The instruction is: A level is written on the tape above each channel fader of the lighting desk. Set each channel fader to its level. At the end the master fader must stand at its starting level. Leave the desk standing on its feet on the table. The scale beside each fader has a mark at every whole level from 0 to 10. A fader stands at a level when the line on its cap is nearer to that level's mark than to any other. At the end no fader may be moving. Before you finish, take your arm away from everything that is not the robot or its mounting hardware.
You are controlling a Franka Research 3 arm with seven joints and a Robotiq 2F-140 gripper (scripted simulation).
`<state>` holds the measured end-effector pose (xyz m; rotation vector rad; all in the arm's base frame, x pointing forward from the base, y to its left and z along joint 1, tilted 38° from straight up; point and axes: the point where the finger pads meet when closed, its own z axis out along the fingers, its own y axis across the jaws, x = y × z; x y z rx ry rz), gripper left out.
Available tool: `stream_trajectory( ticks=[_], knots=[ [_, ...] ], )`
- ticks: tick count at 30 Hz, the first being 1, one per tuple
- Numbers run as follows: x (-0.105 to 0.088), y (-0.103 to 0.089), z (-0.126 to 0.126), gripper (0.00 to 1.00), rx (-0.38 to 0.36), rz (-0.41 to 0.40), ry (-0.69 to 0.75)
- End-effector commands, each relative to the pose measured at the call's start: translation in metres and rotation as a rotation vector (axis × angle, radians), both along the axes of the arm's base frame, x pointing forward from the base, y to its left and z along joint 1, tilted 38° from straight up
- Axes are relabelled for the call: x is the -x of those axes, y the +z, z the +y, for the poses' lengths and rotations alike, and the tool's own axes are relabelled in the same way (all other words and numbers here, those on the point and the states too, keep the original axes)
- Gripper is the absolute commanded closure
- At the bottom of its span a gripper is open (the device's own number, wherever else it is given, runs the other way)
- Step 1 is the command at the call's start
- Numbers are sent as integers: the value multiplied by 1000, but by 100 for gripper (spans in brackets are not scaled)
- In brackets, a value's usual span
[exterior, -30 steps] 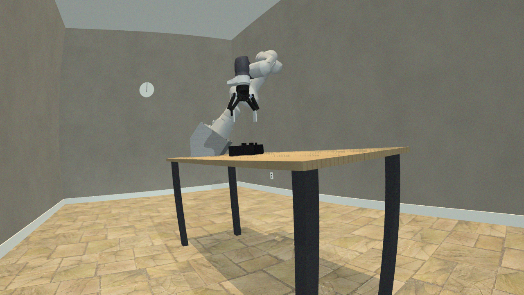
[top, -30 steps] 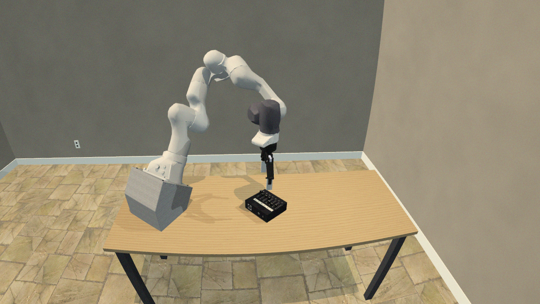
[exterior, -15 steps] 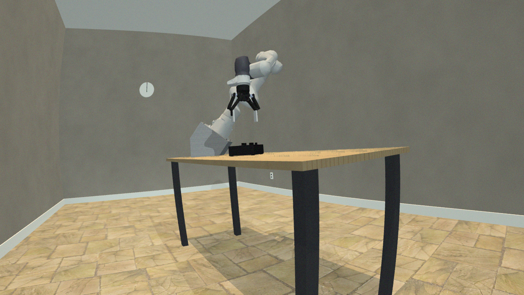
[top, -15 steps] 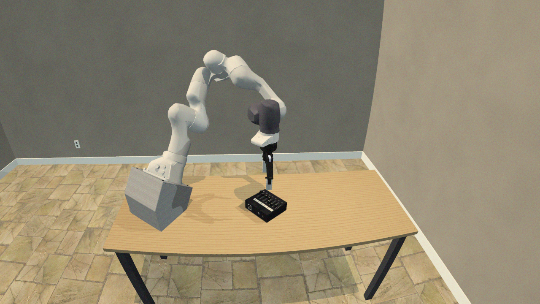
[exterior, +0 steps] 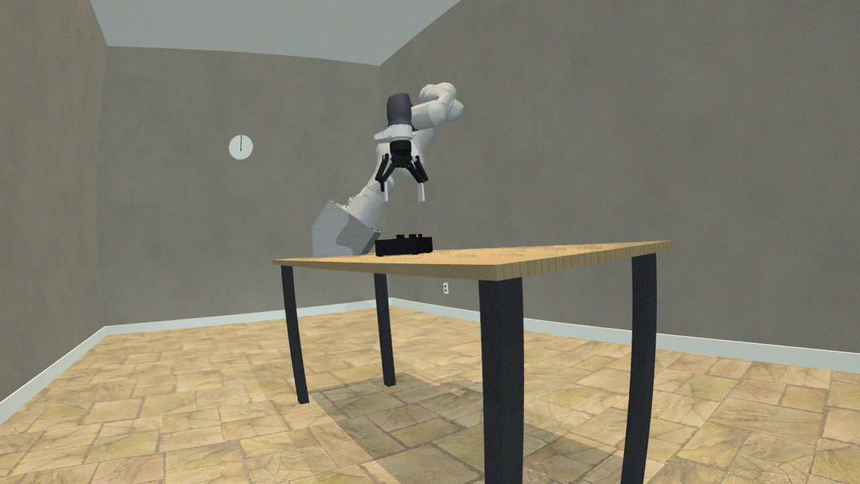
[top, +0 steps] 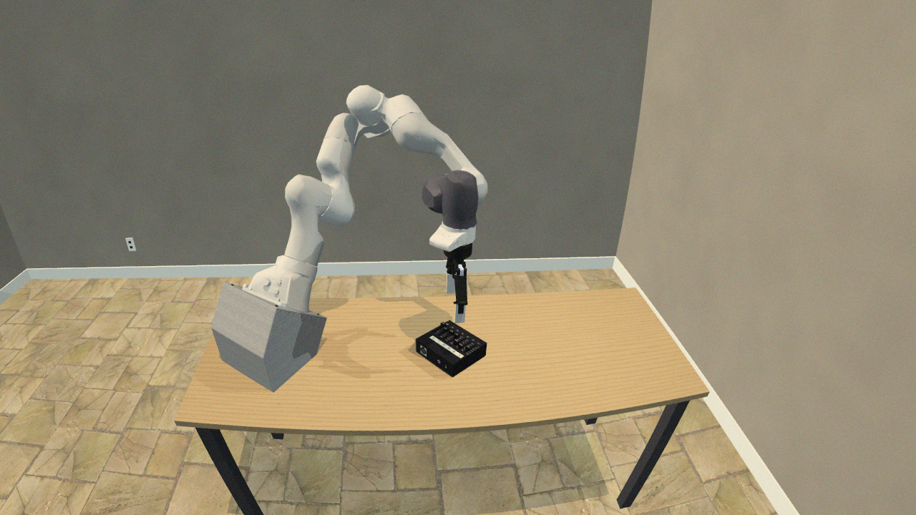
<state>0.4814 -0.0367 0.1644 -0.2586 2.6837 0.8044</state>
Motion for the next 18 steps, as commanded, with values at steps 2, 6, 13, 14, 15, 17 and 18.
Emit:
stream_trajectory(
  ticks=[2, 6, 13, 14, 15, 17, 18],
  knots=[
    [-39, -6, 36, 0, 71, -185, 241],
    [-51, -8, 49, 0, 101, -268, 364],
    [-51, -8, 49, 0, 137, -360, 464],
    [-51, -8, 49, 0, 137, -360, 464],
    [-51, -8, 49, 0, 137, -360, 464],
    [-51, -8, 49, 0, 137, -360, 464],
    [-51, -8, 49, 0, 137, -360, 464]
  ],
)
